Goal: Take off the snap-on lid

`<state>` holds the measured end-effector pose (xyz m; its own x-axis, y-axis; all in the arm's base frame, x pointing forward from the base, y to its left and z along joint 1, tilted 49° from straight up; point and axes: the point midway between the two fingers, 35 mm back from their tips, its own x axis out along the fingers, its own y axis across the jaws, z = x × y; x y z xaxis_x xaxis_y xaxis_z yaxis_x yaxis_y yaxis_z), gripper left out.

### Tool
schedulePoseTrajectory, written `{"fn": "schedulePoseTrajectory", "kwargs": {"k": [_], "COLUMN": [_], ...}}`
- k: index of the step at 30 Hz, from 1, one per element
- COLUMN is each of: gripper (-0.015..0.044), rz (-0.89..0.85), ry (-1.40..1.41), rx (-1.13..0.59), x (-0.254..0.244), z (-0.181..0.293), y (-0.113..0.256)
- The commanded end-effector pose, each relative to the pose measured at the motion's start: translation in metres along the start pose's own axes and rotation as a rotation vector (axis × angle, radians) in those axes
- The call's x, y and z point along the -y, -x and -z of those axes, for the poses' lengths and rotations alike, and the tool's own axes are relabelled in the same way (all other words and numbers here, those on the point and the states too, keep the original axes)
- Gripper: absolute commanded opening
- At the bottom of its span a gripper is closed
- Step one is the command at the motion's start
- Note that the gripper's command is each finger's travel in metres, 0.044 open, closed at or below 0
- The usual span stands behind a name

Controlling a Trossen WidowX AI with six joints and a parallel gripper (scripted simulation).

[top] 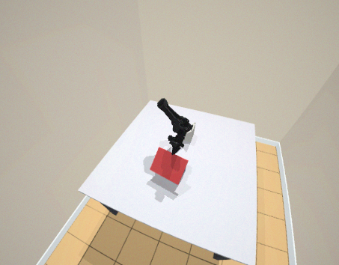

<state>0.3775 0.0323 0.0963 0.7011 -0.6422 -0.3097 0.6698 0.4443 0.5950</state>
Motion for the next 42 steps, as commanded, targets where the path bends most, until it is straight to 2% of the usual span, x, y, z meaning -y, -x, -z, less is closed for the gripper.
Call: {"fn": "schedulePoseTrajectory", "kwargs": {"k": [1,28,42], "gripper": [0.0000,0.0000,0.0000], "rz": [-0.009,-0.009,-0.008], "ry": [-0.015,-0.015,-0.013], "rx": [0.000,-0.001,-0.001], "x": [-0.008,-0.031,-0.024], "z": [-0.001,-0.001,-0.029], "y": [0.005,0.025,0.025]}}
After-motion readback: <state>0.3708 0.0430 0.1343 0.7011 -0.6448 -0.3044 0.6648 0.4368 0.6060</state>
